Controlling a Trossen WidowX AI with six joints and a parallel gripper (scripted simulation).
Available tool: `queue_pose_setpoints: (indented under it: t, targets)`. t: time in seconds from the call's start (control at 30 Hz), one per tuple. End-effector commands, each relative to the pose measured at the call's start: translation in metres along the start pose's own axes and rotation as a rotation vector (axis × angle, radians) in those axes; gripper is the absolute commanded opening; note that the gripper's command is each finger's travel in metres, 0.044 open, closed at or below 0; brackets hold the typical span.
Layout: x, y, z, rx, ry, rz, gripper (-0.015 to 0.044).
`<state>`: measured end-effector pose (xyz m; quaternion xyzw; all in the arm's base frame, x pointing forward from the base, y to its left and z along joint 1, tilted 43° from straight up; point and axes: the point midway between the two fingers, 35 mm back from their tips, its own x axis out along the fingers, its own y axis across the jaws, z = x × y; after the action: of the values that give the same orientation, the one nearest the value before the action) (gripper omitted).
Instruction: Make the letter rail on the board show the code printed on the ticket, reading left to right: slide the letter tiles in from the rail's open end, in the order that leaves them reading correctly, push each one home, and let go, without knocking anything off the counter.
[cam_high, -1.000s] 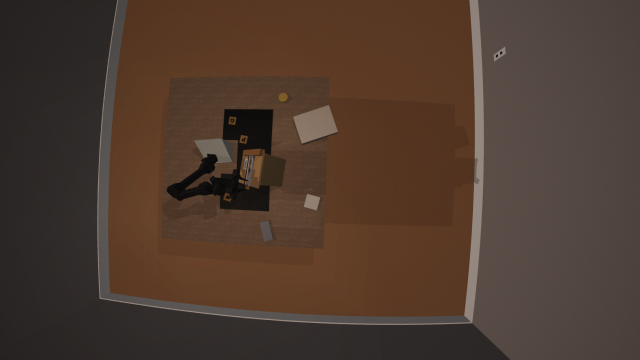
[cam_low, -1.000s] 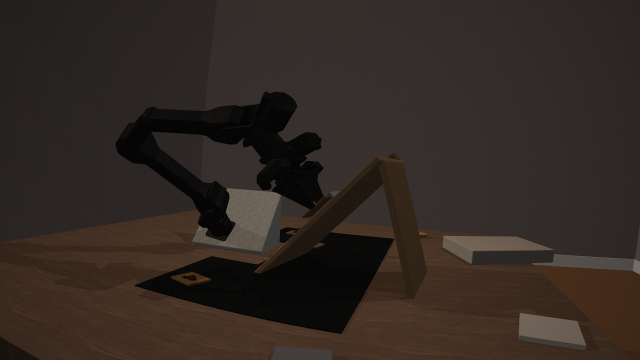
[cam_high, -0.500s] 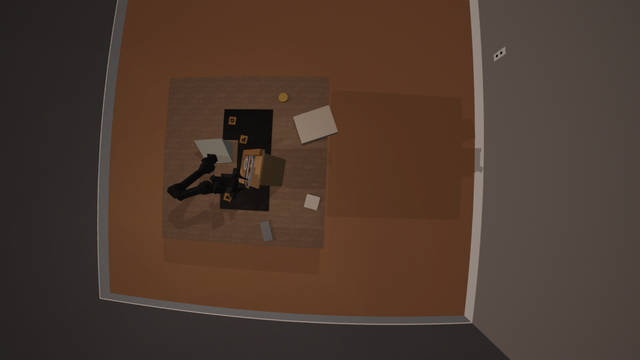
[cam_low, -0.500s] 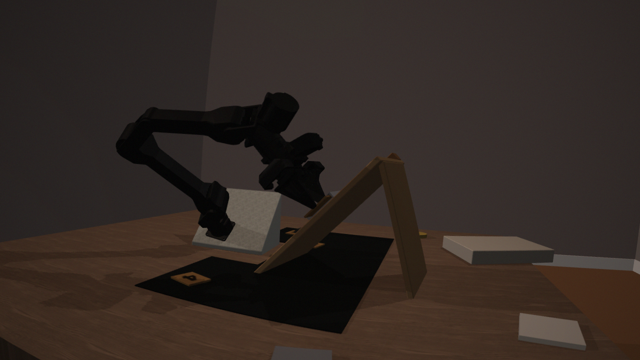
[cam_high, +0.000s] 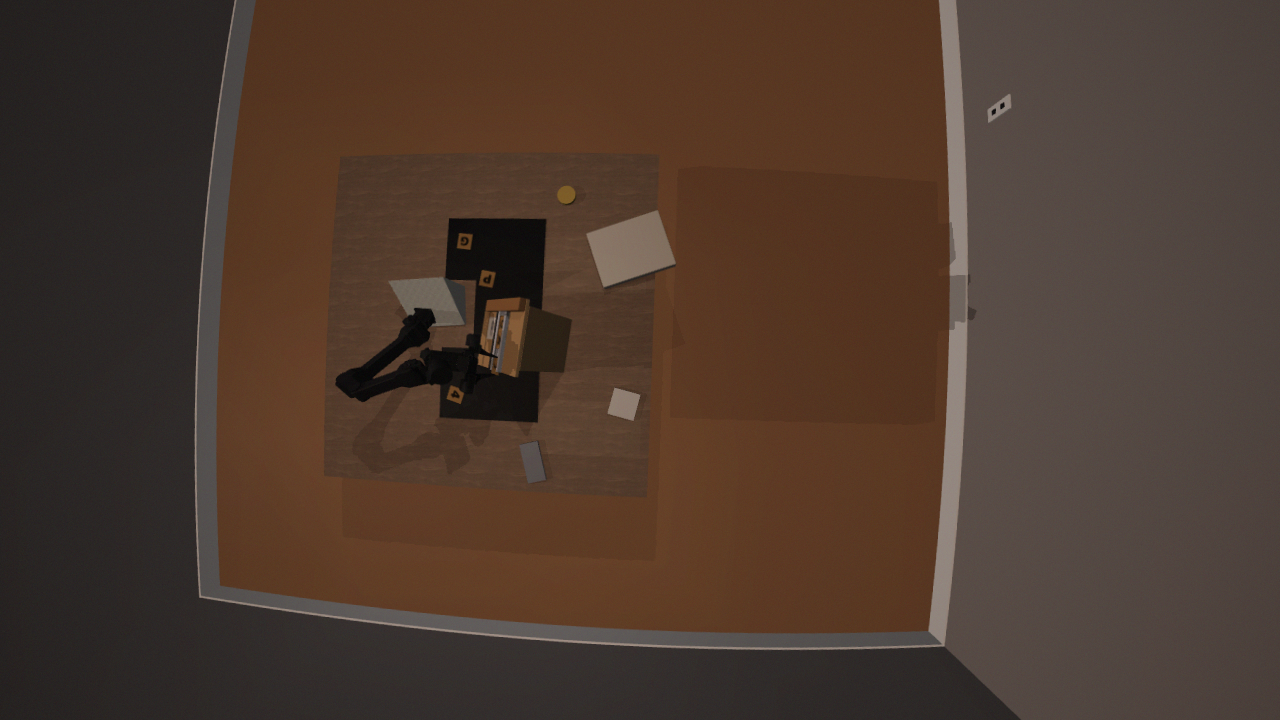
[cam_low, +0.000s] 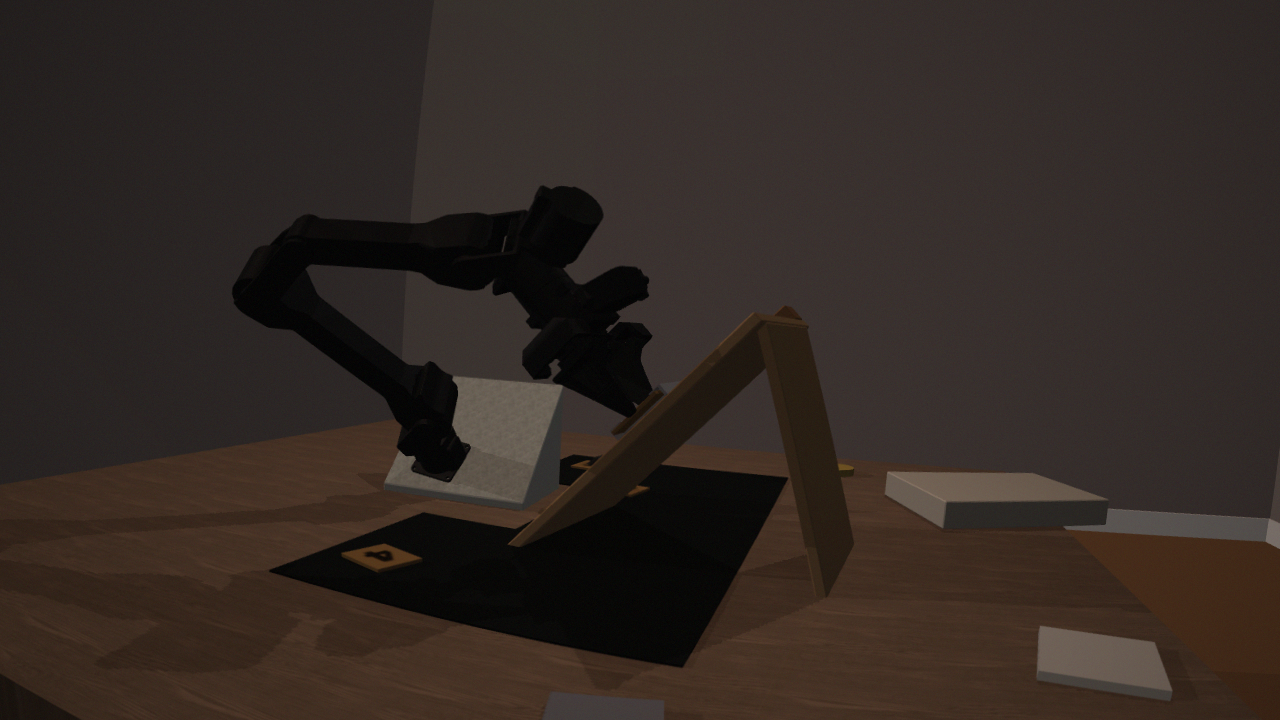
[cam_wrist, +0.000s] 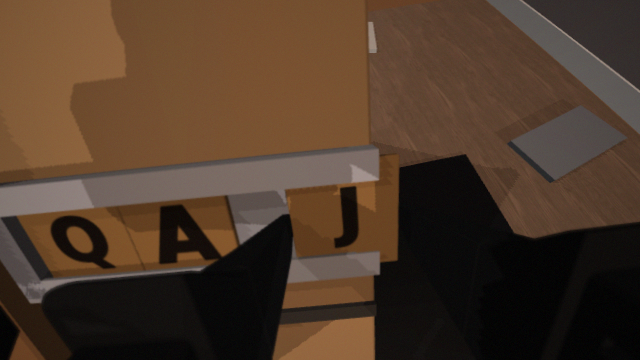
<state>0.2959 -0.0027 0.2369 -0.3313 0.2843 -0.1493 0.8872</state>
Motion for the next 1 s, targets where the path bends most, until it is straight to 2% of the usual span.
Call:
queue_pose_setpoints:
  t: [0.0, 0.97]
  targets:
    - [0.000, 0.001, 0.000, 0.008, -0.001, -0.003, 0.0000]
    - [0.000, 0.018, 0.000, 0.008, -0.001, -0.003, 0.0000]
